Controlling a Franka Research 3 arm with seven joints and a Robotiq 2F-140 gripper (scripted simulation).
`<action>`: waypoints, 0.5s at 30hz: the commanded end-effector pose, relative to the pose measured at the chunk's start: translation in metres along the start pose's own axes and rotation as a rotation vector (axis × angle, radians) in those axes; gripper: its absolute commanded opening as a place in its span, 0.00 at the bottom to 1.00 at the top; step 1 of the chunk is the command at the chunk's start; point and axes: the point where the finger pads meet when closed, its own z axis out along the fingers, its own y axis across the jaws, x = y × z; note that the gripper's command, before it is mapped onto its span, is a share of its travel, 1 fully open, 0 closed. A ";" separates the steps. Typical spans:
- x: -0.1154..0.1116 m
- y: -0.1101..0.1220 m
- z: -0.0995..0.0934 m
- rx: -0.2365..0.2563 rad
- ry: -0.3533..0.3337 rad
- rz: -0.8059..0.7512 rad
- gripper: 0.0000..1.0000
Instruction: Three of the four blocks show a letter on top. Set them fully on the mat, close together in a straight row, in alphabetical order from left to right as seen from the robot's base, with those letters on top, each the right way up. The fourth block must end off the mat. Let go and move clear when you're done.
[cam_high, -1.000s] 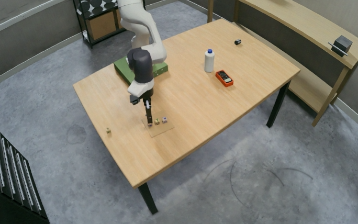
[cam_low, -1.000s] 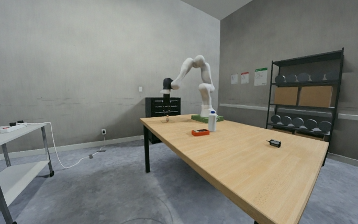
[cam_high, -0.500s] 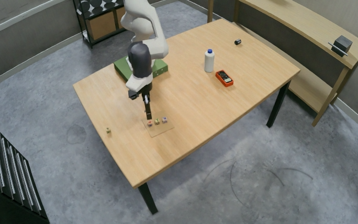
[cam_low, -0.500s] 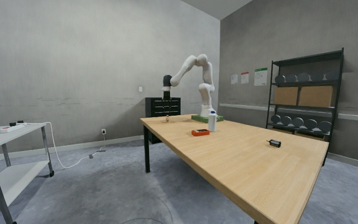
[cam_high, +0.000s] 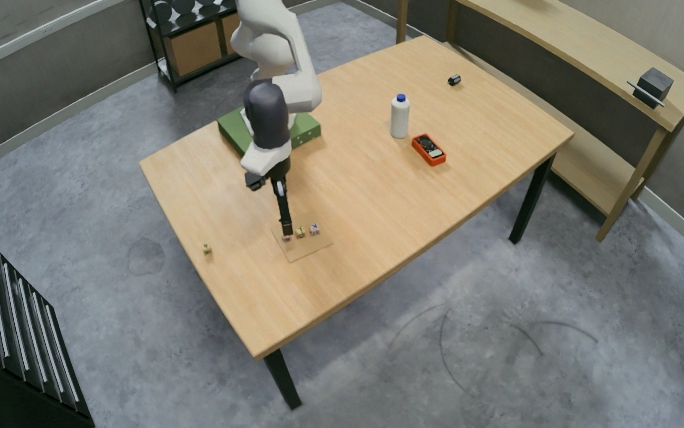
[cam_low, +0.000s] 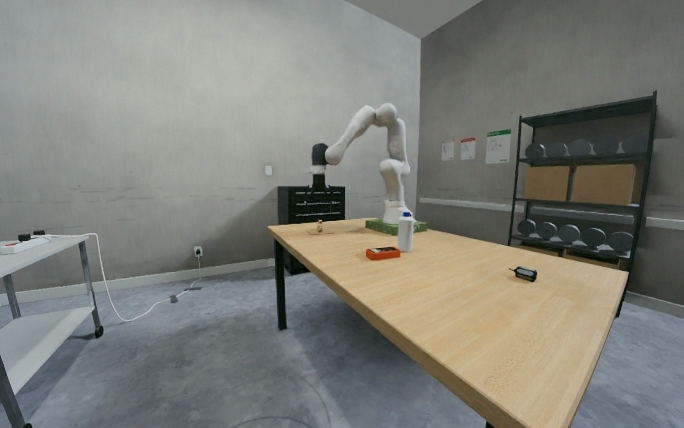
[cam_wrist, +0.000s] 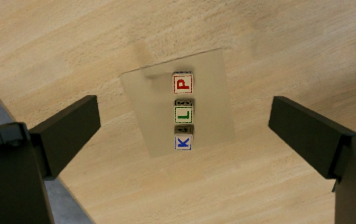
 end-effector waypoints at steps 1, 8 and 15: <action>0.000 0.001 -0.001 -0.001 -0.001 -0.014 1.00; 0.000 0.001 -0.001 -0.001 -0.001 -0.014 1.00; 0.001 0.001 -0.011 -0.001 -0.001 -0.014 1.00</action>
